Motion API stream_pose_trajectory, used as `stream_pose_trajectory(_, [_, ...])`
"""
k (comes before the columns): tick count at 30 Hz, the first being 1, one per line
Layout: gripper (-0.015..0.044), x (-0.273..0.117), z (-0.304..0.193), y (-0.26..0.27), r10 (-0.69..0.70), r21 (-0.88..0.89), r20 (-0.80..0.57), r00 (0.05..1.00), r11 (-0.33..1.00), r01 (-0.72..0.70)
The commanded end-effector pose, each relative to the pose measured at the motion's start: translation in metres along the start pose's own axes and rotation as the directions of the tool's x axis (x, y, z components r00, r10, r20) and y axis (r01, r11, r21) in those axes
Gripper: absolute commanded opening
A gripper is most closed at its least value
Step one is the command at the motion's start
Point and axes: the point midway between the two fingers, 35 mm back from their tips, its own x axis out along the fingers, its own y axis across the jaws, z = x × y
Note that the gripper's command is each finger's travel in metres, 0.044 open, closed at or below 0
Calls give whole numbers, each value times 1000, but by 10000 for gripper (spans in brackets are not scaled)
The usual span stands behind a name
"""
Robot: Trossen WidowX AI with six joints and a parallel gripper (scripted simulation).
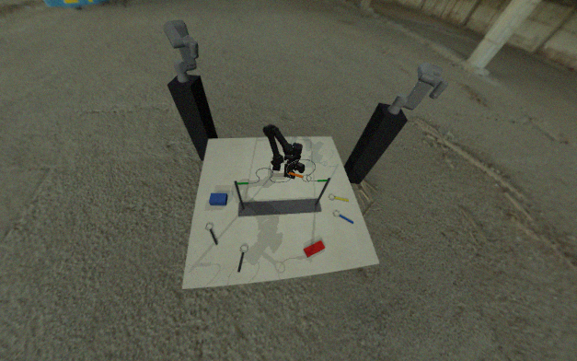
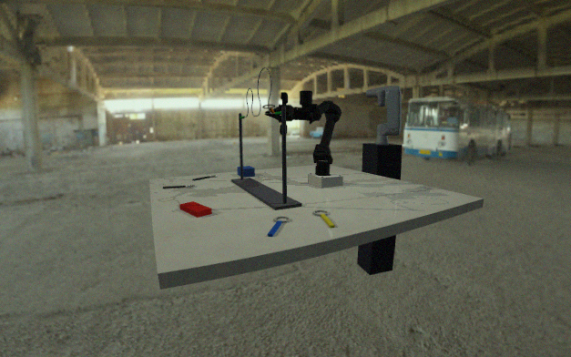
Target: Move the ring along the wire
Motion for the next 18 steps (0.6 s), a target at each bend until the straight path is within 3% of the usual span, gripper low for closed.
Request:
stream_pose_trajectory(1, [-150,-2,0,13,41,74,-14,999,996,-40])
stream_pose_trajectory(18, [-150,-6,14,71,197,405,67,978,890,-207])
